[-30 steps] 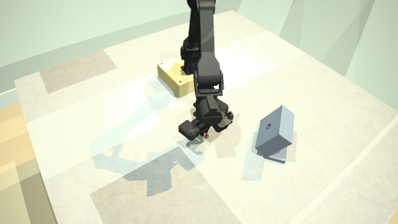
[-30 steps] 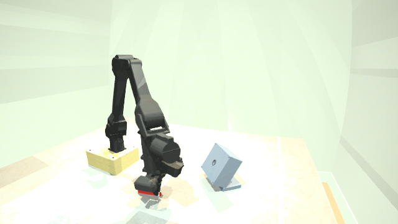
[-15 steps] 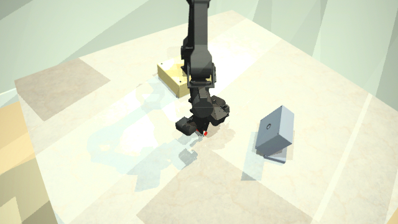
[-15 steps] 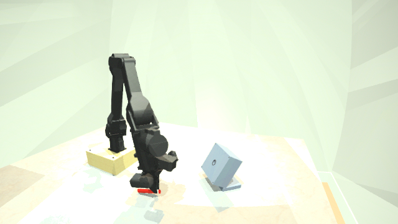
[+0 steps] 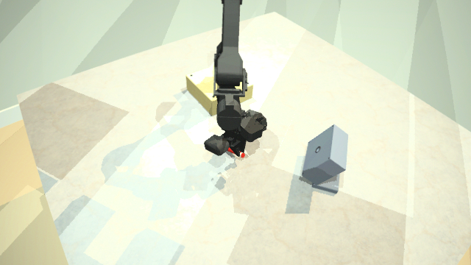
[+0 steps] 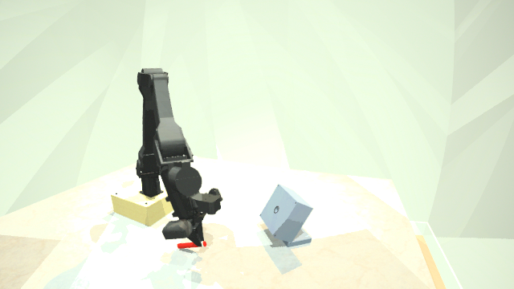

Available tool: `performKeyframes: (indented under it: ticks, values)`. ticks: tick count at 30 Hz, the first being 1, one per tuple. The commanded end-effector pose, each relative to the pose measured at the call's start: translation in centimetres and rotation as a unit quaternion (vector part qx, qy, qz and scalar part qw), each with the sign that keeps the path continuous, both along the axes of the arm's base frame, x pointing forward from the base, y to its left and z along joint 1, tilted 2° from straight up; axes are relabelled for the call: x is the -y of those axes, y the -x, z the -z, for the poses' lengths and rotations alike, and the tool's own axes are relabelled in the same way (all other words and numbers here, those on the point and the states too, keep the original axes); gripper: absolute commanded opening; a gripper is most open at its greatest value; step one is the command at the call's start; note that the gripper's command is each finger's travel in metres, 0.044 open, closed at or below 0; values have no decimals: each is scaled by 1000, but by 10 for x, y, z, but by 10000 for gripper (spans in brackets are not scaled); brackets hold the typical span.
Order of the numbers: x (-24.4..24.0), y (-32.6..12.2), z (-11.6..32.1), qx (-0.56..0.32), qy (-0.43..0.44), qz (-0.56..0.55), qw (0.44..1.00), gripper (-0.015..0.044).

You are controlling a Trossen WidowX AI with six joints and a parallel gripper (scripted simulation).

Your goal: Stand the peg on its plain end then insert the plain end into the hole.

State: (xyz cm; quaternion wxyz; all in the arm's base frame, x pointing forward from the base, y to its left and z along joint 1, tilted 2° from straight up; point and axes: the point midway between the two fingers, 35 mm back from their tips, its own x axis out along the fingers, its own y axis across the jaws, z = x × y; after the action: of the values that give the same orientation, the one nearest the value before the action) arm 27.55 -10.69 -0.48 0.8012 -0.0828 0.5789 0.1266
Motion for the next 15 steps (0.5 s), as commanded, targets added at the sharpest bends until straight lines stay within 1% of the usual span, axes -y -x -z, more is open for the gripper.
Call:
performKeyframes:
  ticks: [1,15]
  values:
    - [-1,3,0,14,-7,-3,1000,51]
    - [1,10,-6,71,-25,-2,997,51]
